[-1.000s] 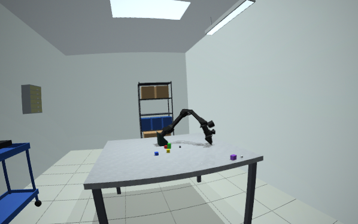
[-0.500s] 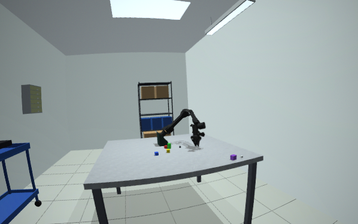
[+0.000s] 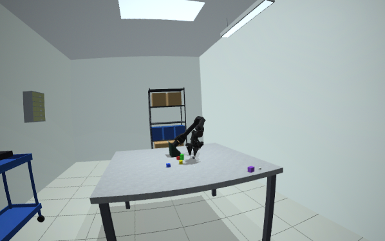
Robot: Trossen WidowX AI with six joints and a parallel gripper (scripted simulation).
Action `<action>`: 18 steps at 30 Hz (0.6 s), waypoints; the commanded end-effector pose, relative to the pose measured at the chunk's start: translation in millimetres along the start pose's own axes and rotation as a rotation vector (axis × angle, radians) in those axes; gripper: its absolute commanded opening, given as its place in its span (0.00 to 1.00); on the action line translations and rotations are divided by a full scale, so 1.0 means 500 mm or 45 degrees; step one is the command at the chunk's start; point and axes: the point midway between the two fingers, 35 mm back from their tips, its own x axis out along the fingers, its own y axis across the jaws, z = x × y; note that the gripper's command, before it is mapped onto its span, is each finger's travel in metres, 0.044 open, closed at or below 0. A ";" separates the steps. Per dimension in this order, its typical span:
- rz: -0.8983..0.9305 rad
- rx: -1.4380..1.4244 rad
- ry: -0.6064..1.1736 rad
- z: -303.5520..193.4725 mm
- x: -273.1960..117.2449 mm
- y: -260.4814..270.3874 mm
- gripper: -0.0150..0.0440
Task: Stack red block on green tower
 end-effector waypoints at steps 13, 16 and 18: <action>0.219 0.230 0.084 -0.272 -0.028 -0.015 1.00; 0.271 0.256 0.063 -0.304 -0.035 0.003 1.00; 0.314 0.275 0.038 -0.326 -0.042 0.022 1.00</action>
